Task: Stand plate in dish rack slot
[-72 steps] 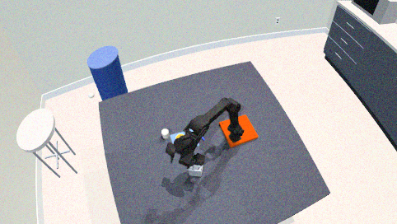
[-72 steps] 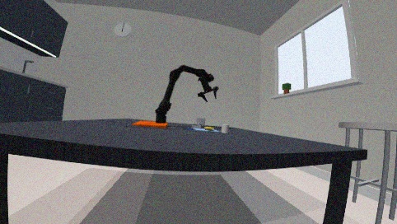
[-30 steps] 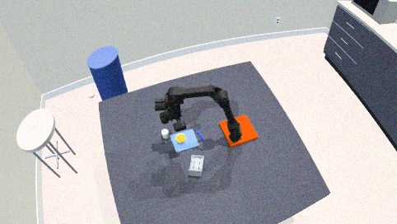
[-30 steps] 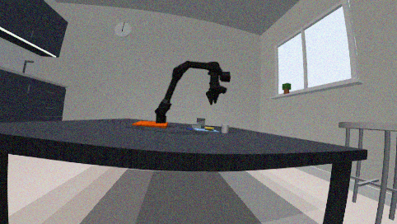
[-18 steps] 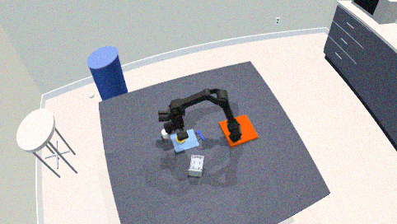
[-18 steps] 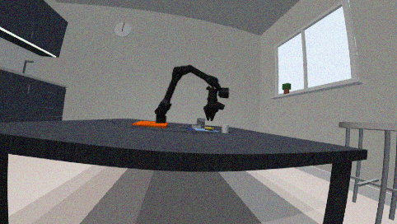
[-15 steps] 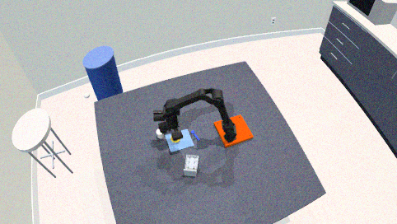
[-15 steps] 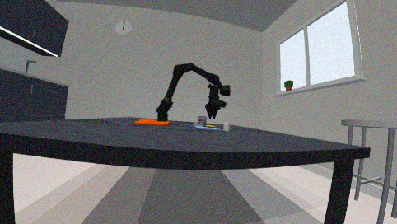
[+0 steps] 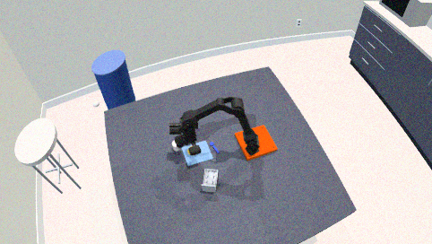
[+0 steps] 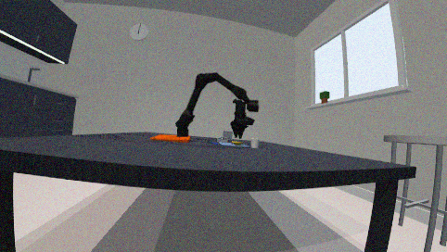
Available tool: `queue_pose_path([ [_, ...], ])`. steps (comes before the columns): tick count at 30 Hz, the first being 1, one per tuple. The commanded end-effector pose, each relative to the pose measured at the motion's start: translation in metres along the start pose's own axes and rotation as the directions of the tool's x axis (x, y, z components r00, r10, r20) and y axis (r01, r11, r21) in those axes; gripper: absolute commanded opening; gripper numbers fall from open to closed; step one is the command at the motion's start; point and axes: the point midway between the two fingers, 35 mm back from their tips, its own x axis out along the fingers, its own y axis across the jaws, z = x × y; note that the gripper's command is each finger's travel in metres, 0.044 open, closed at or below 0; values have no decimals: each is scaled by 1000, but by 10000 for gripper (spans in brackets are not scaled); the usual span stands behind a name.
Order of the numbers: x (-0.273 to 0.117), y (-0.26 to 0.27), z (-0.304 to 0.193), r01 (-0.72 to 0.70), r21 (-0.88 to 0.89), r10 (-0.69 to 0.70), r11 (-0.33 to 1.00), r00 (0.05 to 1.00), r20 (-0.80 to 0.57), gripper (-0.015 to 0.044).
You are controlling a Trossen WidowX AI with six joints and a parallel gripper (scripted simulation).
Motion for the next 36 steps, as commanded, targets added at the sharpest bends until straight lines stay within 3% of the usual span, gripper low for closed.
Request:
queue_pose_path([
  [1,7,1,0,-4,-4,4,1000,1000,-1,400],
  [21,36,4,-3,-5,-4,5,1000,1000,-1,400],
  [23,36,4,-3,-5,-4,5,1000,1000,-1,351],
  [29,36,4,-3,-5,-4,5,1000,1000,-1,351],
  [36,36,4,-3,-5,-4,5,1000,1000,-1,305],
])
